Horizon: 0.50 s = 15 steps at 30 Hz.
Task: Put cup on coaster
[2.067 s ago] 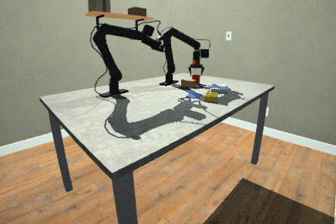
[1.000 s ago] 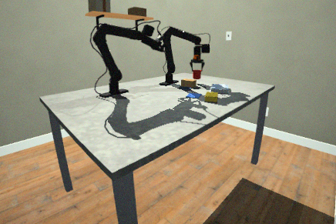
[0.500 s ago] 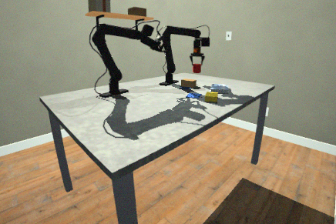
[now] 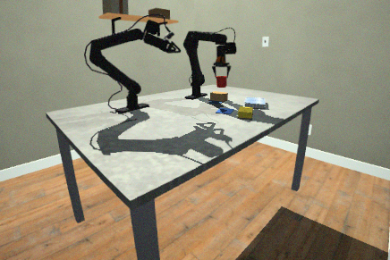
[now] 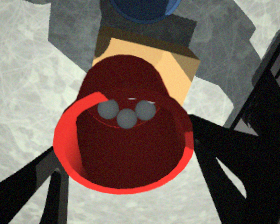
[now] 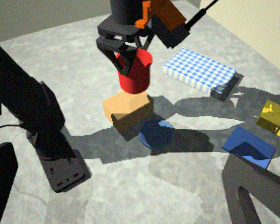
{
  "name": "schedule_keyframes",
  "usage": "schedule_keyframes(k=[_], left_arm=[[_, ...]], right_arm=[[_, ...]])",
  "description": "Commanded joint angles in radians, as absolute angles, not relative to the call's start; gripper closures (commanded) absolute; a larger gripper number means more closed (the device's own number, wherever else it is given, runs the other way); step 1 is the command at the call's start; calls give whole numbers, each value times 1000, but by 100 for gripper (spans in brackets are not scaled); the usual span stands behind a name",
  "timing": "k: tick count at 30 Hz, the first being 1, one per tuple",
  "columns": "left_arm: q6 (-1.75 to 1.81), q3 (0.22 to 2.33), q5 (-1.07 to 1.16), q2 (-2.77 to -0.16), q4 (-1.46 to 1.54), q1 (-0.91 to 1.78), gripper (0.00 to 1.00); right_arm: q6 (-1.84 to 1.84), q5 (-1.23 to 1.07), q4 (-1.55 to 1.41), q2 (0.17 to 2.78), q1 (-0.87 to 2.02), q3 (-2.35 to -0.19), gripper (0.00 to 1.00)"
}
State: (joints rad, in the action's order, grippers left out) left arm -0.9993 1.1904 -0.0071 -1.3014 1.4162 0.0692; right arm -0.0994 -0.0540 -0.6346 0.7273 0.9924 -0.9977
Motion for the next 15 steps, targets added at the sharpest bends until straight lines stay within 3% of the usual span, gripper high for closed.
schedule_keyframes(k=[1,7,15], left_arm=[[-824,1188,-27,-1310,1394,161,100],[-666,1223,-42,-1355,1373,376,100],[-619,1252,-56,-1399,1380,473,100]], right_arm=[[-94,-60,-740,674,960,-984,0],[-90,-65,-774,596,922,-986,0],[-89,-74,-766,589,911,-987,0]])
